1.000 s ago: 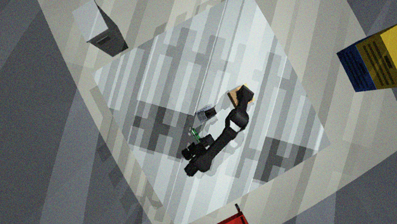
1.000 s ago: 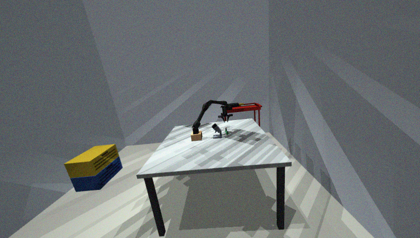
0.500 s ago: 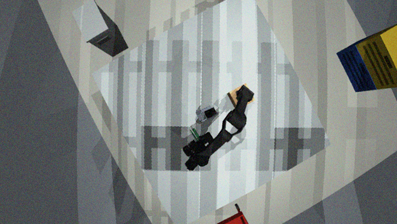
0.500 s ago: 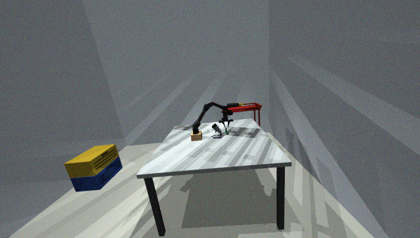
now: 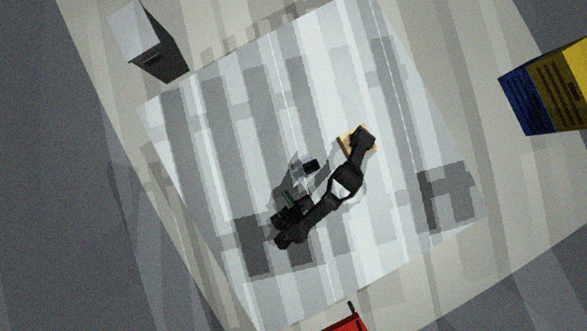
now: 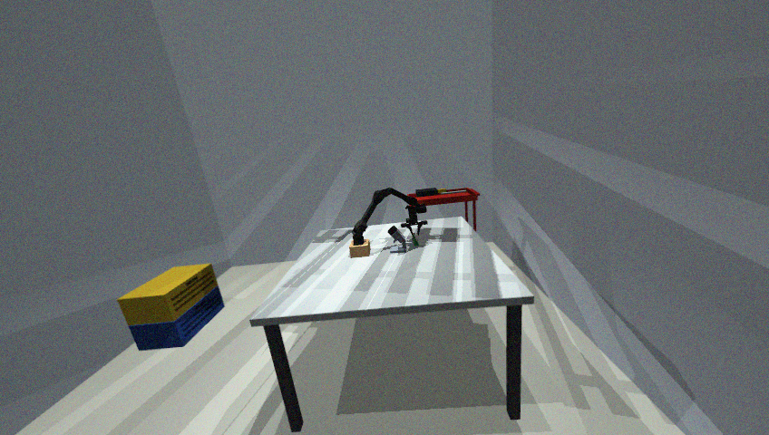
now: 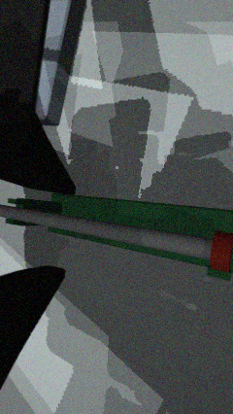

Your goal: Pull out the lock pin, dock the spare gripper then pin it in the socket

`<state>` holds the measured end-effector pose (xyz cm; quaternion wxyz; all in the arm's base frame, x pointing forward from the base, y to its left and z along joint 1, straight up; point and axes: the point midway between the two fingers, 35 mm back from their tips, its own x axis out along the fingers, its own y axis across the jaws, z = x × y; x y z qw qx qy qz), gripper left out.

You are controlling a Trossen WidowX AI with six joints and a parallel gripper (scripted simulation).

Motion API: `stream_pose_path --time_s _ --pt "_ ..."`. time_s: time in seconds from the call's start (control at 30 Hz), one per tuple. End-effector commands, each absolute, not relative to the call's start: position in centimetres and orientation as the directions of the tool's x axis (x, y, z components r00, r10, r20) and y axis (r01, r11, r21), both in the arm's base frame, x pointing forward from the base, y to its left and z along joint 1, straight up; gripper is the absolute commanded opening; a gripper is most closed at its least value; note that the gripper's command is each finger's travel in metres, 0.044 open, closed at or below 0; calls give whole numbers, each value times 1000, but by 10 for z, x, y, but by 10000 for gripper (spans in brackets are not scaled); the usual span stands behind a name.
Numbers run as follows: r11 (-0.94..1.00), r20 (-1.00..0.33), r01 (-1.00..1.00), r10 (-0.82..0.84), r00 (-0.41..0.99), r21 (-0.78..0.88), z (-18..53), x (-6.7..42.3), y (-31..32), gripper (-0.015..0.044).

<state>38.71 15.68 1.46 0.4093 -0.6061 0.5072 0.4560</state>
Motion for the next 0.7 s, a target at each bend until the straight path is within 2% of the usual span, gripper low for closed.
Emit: stream_pose_path --time_s 0.0,0.67 --pt "-154 -969 -988 -241 60 -23 5 386 157 180" --pt "-154 -969 -988 -241 60 -23 -26 385 155 180"
